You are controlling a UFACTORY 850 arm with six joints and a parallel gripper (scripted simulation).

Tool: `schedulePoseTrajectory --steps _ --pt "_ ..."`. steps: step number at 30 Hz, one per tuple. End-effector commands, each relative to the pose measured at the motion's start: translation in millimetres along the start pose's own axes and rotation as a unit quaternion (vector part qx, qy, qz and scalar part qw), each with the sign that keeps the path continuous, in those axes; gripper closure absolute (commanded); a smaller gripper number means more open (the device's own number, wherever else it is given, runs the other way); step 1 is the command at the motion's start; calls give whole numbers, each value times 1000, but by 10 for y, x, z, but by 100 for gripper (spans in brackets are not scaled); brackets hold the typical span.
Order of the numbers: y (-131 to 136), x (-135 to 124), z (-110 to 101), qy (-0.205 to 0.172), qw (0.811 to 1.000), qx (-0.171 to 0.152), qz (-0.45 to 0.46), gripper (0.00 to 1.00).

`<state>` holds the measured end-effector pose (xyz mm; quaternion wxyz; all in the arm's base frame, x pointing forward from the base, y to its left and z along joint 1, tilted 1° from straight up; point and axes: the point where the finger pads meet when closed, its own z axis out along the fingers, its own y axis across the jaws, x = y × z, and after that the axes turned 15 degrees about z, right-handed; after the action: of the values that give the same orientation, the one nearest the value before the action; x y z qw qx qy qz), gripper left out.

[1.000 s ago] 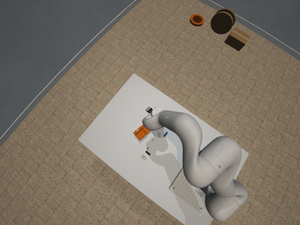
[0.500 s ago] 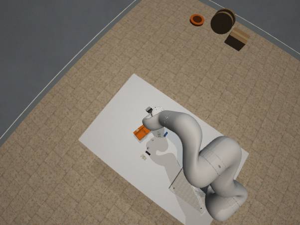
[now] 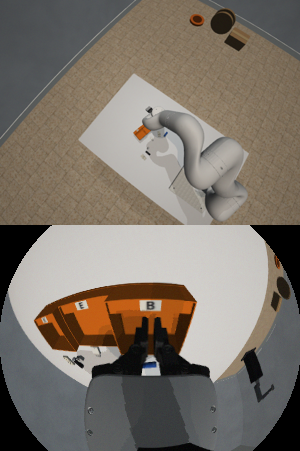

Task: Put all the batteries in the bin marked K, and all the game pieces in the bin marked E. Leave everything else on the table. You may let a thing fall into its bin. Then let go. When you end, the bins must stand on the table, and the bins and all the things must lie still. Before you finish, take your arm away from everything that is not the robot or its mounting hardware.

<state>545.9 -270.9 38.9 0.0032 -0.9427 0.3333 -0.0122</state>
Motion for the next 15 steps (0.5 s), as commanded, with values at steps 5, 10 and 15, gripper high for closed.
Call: schedulePoseTrajectory --steps 5,10,15 --pt "-3 11 -108 1 1000 0 0 93" --pt "-3 11 -175 1 1000 0 0 93" --pt "-3 11 -269 1 1000 0 0 93"
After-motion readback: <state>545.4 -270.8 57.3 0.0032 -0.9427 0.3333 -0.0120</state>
